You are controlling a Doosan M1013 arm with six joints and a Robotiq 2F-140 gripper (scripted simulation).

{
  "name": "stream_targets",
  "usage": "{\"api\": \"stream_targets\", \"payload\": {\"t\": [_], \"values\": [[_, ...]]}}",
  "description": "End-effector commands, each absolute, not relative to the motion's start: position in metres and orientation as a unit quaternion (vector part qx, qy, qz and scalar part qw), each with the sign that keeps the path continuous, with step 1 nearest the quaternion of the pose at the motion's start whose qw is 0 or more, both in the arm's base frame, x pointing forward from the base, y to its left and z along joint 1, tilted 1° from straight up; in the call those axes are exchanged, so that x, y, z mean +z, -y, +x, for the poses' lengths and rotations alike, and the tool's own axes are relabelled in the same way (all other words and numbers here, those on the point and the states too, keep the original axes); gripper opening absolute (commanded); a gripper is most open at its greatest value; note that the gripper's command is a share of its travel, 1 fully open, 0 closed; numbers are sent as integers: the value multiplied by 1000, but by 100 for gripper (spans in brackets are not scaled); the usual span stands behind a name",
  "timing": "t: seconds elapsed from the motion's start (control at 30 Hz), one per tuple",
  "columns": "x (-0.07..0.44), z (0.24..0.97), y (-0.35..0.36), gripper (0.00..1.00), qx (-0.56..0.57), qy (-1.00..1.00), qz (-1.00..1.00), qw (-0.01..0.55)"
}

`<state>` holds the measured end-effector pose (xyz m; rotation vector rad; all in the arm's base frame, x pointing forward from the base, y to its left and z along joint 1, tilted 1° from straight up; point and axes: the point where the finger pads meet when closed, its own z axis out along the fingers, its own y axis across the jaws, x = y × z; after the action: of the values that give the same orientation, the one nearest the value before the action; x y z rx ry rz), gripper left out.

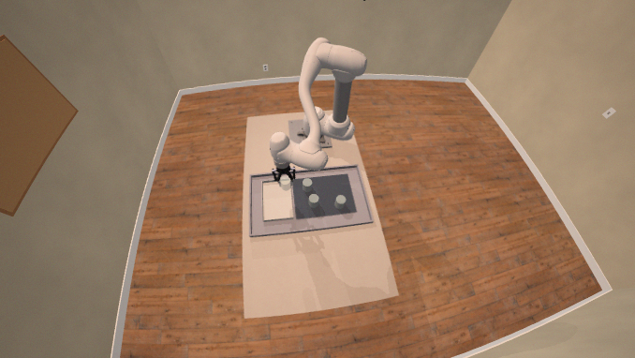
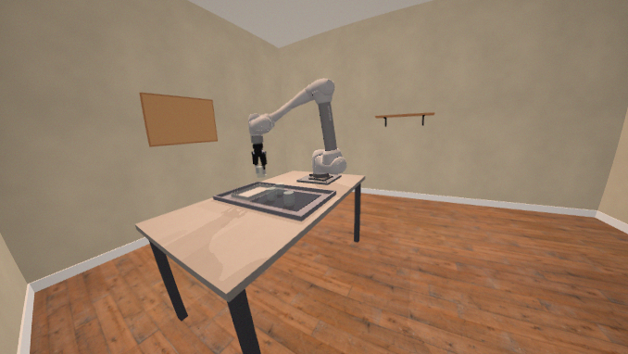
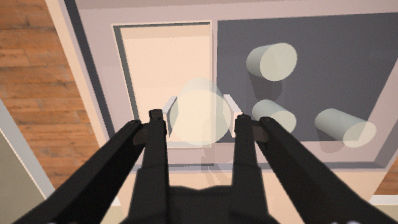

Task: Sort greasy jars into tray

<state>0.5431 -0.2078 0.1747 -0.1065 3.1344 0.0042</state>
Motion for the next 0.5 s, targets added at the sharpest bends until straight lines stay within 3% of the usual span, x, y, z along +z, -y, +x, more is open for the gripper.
{"api": "stream_targets", "payload": {"t": [0.0, 0.47], "values": [[177, 549, 223, 0, 2, -999, -35, 4], [177, 560, 262, 0, 2, -999, -35, 4]]}}
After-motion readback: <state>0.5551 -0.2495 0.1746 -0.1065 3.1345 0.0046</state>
